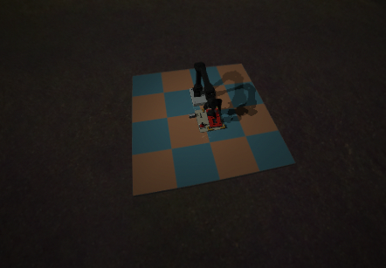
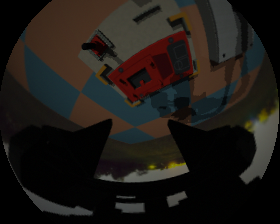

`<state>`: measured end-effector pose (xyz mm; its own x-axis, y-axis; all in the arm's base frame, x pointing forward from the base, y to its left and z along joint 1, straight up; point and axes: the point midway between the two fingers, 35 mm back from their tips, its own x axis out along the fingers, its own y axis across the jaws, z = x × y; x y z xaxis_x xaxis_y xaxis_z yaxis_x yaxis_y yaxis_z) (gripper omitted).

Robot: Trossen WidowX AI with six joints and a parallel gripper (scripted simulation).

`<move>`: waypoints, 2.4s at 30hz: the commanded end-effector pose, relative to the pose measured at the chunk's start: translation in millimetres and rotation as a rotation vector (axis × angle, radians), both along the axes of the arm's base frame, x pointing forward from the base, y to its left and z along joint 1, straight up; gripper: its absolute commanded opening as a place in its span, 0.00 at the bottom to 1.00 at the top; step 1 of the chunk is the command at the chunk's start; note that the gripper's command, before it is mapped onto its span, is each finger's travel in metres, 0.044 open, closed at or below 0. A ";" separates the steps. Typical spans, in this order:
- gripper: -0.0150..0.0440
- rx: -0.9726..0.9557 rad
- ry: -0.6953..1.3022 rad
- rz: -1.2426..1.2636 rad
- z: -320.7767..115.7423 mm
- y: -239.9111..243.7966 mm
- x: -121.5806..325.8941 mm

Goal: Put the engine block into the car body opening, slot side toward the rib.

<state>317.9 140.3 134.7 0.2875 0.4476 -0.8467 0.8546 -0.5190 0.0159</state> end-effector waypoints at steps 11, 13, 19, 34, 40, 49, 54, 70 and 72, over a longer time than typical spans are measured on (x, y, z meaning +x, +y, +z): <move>1.00 -0.152 0.196 -0.404 -21.2 -108.1 -12.6; 1.00 -0.171 0.227 -0.461 -23.3 -122.7 -17.6; 1.00 -0.227 0.321 -0.628 -28.4 -160.4 -37.3; 1.00 -0.302 0.457 -0.854 -39.8 -203.4 -72.1; 1.00 -0.302 0.458 -0.854 -67.1 -203.6 -71.8; 1.00 -0.302 0.458 -0.854 -84.6 -205.2 -71.4; 1.00 -0.302 0.458 -0.854 -92.9 -205.5 -70.7; 1.00 -0.302 0.458 -0.854 -119.0 -206.0 -70.6; 1.00 -0.302 0.458 -0.854 -121.1 -206.0 -70.8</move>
<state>248.9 -65.3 18.7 0.0378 -0.0038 -0.9993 0.1529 -0.9882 0.0096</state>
